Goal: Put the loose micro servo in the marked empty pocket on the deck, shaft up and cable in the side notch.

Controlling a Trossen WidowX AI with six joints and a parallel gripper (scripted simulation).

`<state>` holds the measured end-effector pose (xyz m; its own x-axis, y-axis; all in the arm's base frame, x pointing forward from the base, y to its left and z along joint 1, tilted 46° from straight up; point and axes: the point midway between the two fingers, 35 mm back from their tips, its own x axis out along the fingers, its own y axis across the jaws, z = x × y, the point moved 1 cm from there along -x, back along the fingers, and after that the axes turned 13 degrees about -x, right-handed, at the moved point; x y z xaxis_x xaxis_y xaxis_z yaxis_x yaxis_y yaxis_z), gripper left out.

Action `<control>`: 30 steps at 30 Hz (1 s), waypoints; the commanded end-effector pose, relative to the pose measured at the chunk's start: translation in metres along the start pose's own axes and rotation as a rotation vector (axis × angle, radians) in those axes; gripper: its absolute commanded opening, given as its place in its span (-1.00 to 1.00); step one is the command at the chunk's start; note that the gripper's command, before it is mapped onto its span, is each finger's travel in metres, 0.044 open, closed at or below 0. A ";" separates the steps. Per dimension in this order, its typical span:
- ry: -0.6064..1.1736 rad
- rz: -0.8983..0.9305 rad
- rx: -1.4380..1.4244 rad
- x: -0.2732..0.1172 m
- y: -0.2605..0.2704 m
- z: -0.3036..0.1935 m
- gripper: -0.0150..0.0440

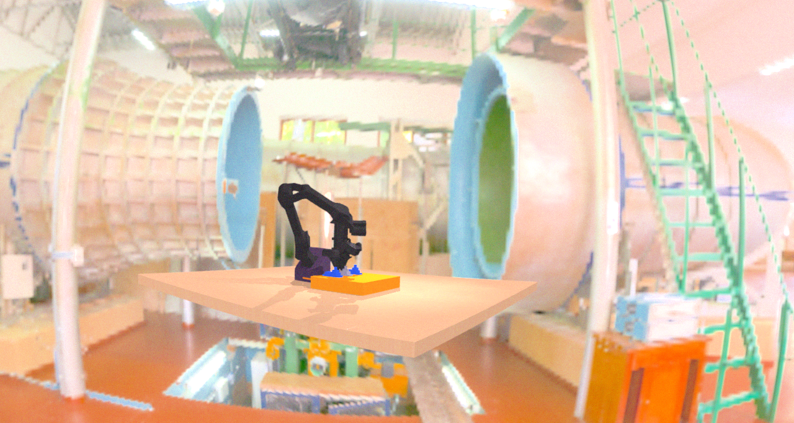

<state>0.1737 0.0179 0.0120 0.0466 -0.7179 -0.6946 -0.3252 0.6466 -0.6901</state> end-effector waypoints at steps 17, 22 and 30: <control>-0.003 0.000 0.001 -0.035 0.001 -0.004 0.14; 0.003 -0.008 -0.010 -0.034 0.000 -0.001 0.32; -0.002 -0.002 -0.002 -0.074 -0.011 0.060 1.00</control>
<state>0.1998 0.0615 0.0482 0.0430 -0.7197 -0.6929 -0.3280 0.6450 -0.6903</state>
